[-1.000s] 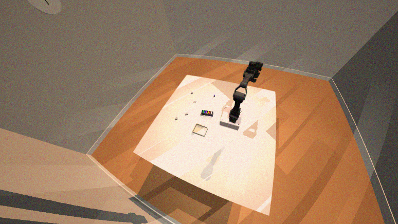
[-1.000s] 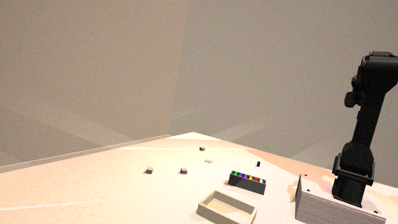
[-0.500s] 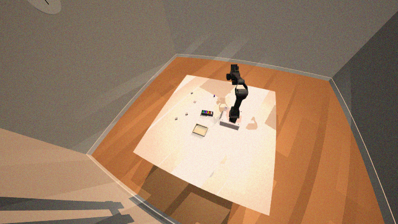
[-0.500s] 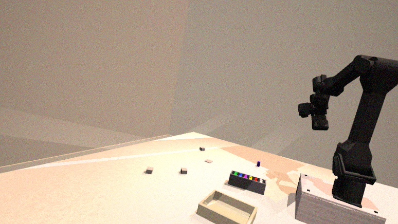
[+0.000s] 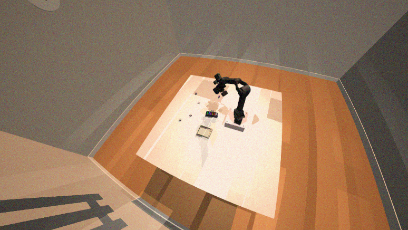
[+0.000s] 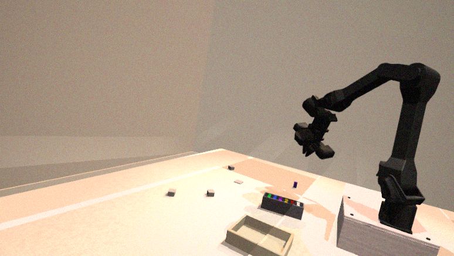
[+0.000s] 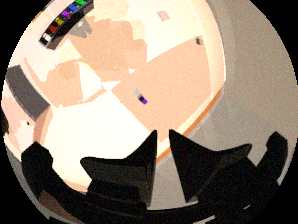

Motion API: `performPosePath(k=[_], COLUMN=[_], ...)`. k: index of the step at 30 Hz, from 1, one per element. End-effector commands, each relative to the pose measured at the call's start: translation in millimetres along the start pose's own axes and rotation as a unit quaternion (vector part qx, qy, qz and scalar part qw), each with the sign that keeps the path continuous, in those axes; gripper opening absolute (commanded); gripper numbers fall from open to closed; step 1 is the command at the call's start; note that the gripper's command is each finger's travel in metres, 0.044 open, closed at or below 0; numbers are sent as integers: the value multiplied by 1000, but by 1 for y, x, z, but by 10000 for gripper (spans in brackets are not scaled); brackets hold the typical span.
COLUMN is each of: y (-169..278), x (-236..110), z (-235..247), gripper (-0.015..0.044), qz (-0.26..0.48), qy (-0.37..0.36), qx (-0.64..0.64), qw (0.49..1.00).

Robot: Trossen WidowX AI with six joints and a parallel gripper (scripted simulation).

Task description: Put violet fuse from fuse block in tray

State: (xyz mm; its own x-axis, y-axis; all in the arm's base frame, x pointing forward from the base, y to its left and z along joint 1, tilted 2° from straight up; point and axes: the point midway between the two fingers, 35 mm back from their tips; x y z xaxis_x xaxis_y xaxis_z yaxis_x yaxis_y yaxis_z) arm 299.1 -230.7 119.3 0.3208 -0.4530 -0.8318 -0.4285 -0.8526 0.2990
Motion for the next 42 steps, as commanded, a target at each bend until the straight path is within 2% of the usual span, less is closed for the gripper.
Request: performPosePath(k=[1,8,13,42], y=[-60,-166,-213,-228], x=[1,-15,-27,-13], z=[13,59,93,110], gripper=[67,67,67,67], qz=[-62,-163,-212,-220], qy=[-31,-97,-142,-150], qx=[-81,-245,-348,-368], qw=[994,951,902,891])
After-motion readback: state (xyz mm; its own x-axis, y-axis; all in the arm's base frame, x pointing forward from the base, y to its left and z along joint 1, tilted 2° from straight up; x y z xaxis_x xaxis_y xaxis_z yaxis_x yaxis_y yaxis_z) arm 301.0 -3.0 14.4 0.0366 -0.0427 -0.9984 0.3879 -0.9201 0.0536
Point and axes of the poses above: the point midway between the two fingers, 35 mm back from their tips, its own x axis out along the fingers, its own z axis across the jaws, y = z × x, and after that the axes turned 8 degrees about -x, right-handed
